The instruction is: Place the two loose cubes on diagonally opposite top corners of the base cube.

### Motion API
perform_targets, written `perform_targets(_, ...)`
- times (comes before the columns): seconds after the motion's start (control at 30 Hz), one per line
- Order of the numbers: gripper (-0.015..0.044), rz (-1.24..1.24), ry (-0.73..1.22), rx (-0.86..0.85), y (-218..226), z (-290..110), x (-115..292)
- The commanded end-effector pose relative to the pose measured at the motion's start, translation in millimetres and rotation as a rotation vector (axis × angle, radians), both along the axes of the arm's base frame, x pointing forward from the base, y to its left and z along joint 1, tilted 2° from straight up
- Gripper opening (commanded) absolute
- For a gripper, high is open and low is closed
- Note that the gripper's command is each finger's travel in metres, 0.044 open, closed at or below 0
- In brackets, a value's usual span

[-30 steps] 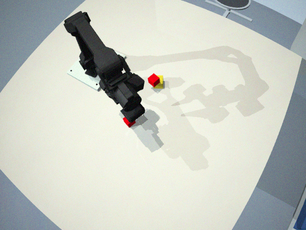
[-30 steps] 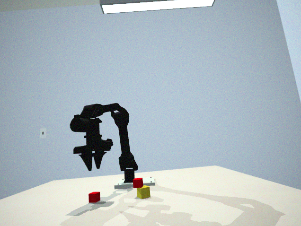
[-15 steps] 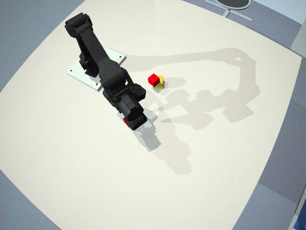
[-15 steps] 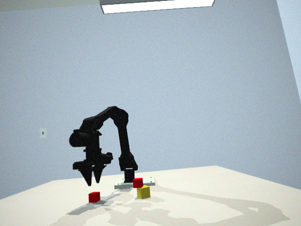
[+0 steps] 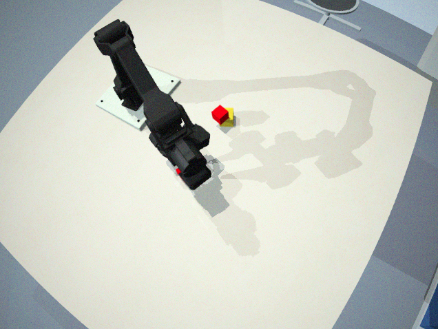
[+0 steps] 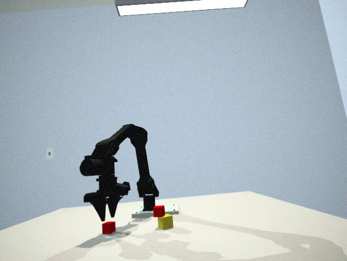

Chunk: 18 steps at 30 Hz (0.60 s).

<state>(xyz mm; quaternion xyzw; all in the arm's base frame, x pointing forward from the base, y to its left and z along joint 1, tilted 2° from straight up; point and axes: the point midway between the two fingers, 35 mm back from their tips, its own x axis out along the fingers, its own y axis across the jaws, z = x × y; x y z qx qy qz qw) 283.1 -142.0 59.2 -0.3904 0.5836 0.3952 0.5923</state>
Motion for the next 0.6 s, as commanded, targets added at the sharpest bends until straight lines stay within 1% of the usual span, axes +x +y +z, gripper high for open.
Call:
perform_targets(0.0,0.0265,0.005,0.014,0.002,1,-10,-3)
perform_targets(0.43,0.0265,0.005,0.014,0.002,1,-29,-3)
perform_targets(0.57,0.0160,0.005,0.014,0.002,1,-29,-3)
